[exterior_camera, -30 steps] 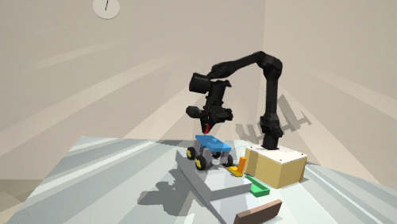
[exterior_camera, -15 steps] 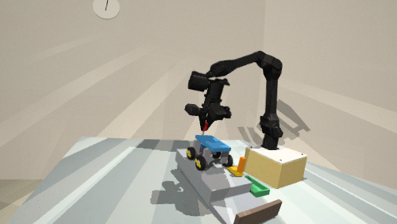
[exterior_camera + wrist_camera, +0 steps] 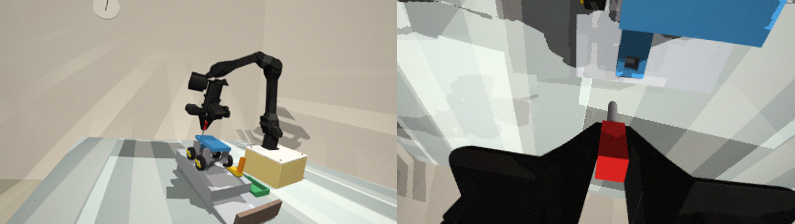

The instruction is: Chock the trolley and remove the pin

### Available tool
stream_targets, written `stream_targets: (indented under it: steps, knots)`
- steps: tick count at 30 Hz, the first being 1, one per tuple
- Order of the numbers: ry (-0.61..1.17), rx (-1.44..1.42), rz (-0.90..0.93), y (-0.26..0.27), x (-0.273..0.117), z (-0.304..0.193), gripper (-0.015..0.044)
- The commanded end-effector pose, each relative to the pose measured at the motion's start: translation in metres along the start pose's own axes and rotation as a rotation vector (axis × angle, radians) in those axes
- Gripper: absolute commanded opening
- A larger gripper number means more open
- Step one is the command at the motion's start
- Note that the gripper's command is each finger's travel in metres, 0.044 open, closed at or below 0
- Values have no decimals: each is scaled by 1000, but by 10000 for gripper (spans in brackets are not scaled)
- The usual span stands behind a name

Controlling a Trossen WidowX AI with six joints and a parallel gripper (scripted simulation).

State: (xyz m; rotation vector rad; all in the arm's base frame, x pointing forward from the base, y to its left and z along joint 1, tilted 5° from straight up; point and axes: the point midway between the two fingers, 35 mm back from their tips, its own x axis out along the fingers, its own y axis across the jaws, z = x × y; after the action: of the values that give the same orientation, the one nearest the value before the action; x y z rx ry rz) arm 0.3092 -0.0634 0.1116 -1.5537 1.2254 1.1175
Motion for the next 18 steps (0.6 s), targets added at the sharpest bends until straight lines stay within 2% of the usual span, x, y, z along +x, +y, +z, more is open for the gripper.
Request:
stream_targets:
  steps: [1,18]
  knots:
    - [0,0,-10,12,-1,-1,0]
    - [1,-1,-5,73,2,-1,0]
